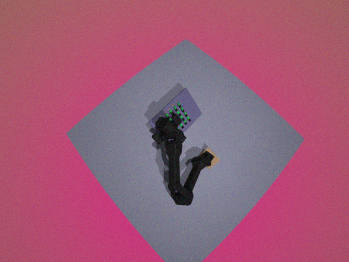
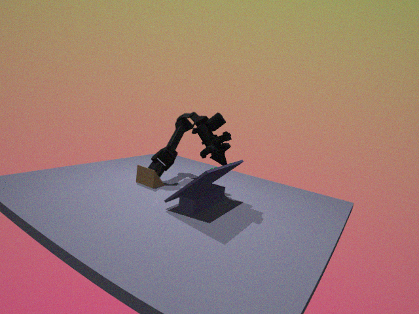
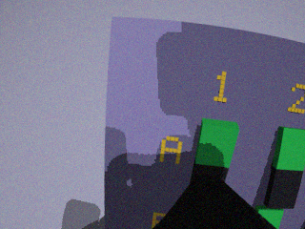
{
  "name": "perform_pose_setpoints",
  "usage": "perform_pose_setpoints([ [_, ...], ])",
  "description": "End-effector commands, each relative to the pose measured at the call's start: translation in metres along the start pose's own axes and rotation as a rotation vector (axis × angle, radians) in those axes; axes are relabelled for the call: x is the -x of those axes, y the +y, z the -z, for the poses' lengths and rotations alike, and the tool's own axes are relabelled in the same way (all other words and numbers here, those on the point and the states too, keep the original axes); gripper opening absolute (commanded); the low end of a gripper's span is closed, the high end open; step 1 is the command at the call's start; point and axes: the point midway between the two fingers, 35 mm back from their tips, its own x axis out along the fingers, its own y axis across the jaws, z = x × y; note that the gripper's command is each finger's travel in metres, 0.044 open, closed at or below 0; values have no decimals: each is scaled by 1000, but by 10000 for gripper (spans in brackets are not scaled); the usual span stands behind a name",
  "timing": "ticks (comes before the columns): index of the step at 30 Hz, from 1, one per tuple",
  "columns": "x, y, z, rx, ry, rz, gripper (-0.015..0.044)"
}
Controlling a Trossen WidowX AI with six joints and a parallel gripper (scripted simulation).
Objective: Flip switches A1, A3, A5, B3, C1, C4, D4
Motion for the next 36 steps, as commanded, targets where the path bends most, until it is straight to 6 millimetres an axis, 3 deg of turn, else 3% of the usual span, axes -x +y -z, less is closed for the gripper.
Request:
perform_pose_setpoints([
  [1, 2, -1, 0, 0, 2, 2, 0],
  [7, 57, -3, -2, -3, 30, 11, 0],
  [9, 64, -2, -2, -5, 28, 7, 0],
  [17, 64, -4, -2, -5, 29, 8, 0],
  [24, 65, -68, -2, -2, 28, 9, 0],
  [29, 63, -70, -2, -1, 27, 10, 0],
  [33, 35, -70, -1, 0, 6, 11, 0],
  [36, 30, -69, -1, 0, 0, 8, 0],
])
